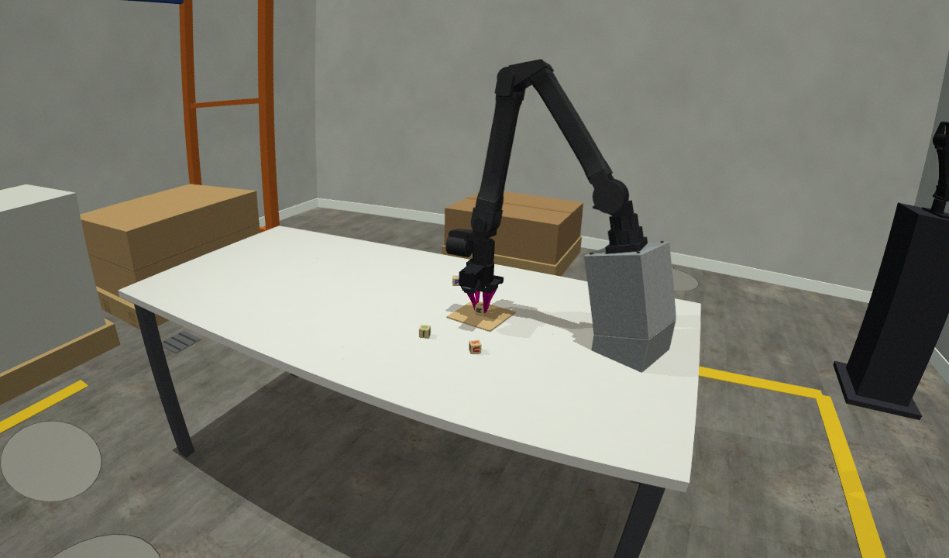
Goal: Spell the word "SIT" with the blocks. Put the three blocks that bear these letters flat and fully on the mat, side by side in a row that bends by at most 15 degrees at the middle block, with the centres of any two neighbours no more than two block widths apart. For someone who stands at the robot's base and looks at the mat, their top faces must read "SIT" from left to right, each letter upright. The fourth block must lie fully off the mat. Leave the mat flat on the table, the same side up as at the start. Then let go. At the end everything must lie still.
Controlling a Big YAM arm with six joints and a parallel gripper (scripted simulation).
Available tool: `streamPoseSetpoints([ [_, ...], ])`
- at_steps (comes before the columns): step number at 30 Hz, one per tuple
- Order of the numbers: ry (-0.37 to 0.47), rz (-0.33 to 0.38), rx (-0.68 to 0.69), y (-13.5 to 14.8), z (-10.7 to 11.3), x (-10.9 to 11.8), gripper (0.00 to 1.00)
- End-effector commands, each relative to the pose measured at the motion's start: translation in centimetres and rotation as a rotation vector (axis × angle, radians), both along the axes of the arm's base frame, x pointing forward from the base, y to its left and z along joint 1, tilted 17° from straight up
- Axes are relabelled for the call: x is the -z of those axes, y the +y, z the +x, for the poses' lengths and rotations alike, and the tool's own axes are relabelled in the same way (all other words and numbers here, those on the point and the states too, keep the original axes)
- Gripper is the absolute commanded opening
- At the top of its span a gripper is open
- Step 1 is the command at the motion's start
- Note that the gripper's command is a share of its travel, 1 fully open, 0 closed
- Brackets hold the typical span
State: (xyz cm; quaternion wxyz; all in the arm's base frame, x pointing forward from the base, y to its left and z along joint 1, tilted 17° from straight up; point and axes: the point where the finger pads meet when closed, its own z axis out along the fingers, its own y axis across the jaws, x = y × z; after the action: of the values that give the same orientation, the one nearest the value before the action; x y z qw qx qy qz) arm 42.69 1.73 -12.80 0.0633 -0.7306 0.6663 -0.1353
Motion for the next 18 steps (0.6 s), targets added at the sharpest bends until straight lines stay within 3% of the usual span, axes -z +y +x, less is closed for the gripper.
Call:
streamPoseSetpoints([
  [1, 0.007, 0.001, -0.005, -0.35, -0.41, 0.67, 0.22],
  [18, 0.002, 0.002, -0.006, -0.27, -0.21, 0.59, 0.22],
])
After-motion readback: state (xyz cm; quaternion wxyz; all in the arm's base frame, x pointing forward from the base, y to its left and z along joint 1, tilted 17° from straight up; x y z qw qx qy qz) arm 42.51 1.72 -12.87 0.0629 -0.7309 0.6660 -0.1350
